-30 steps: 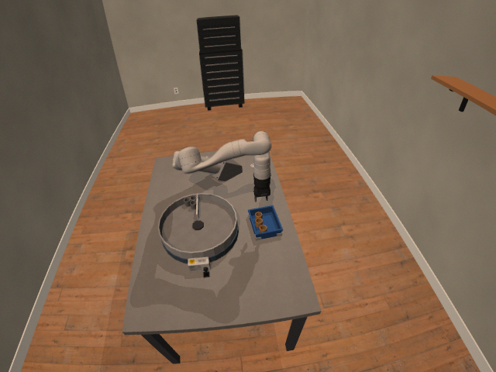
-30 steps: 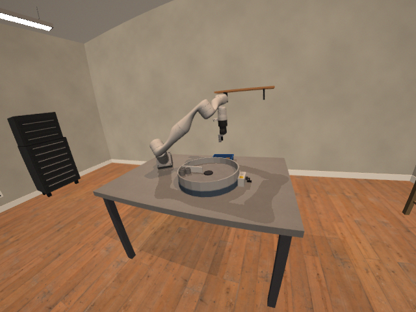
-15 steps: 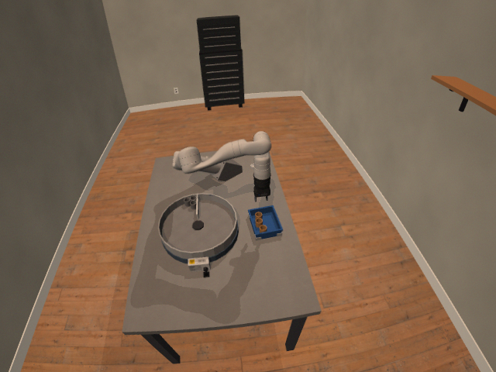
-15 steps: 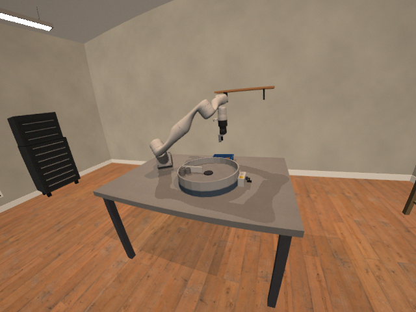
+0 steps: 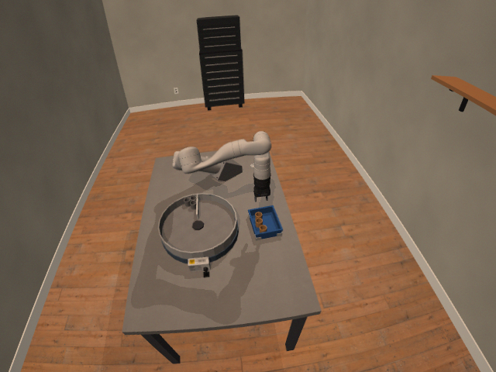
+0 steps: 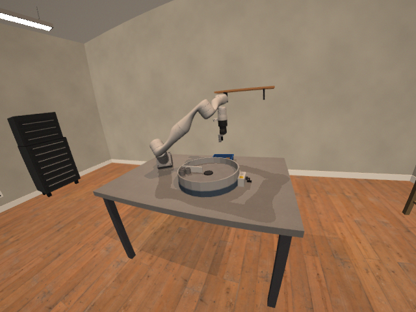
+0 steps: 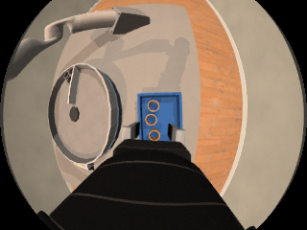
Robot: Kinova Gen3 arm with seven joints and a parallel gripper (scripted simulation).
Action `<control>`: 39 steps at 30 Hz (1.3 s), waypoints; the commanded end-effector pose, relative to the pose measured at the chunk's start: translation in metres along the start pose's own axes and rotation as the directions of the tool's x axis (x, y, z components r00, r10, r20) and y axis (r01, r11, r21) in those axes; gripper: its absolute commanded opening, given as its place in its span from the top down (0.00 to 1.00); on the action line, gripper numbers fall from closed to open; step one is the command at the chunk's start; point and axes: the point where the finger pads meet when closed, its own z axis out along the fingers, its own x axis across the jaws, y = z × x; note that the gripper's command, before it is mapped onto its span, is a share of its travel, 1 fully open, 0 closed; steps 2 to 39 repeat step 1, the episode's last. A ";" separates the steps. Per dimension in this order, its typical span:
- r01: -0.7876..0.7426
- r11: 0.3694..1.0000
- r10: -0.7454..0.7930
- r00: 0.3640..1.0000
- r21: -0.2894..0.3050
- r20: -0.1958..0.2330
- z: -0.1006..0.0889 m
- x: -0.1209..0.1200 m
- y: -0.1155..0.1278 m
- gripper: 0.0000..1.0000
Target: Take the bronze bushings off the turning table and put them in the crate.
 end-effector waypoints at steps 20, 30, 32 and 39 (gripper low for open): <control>0.000 1.000 0.000 1.000 -0.001 -0.002 -0.001 0.000 0.000 0.00; 0.000 1.000 0.000 1.000 -0.001 -0.002 -0.001 0.000 0.000 0.00; 0.000 1.000 0.000 1.000 -0.001 -0.002 -0.001 0.000 0.000 0.00; 0.000 1.000 0.000 1.000 -0.001 -0.002 -0.001 0.000 0.000 0.00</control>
